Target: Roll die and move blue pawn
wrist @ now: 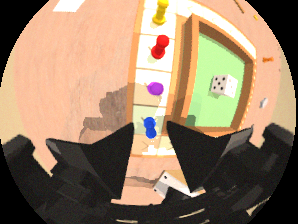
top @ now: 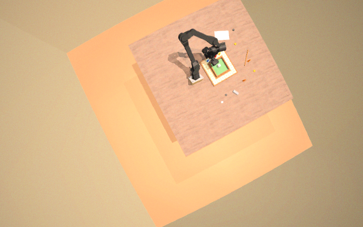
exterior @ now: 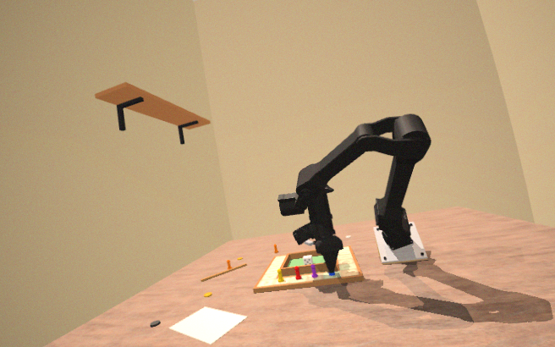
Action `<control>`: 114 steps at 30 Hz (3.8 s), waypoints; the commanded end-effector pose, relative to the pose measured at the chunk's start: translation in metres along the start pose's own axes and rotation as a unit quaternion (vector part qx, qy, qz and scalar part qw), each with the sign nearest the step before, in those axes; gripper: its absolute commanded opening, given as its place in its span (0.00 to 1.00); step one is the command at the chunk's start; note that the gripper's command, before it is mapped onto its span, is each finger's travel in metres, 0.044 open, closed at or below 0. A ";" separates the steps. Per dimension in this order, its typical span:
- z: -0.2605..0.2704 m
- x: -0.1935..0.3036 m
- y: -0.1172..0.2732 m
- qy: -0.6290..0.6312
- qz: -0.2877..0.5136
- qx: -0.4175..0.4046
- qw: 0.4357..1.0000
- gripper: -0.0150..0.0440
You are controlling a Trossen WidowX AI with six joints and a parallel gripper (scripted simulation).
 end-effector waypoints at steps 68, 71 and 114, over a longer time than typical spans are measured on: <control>-0.093 0.039 0.046 -0.002 0.002 0.002 1.000 0.25; -0.093 0.039 0.045 -0.003 0.003 0.001 1.000 0.25; -0.094 0.037 0.049 -0.003 0.003 0.001 1.000 0.97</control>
Point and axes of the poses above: the point midway between the two fingers, 35 mm back from their tips, its own y axis back along the fingers, its own z axis across the jaws, x = y × z, the point moved 7 cm from there along y, back along the fingers, and after that the axes turned 12 degrees about -y, right-handed, at the moved point
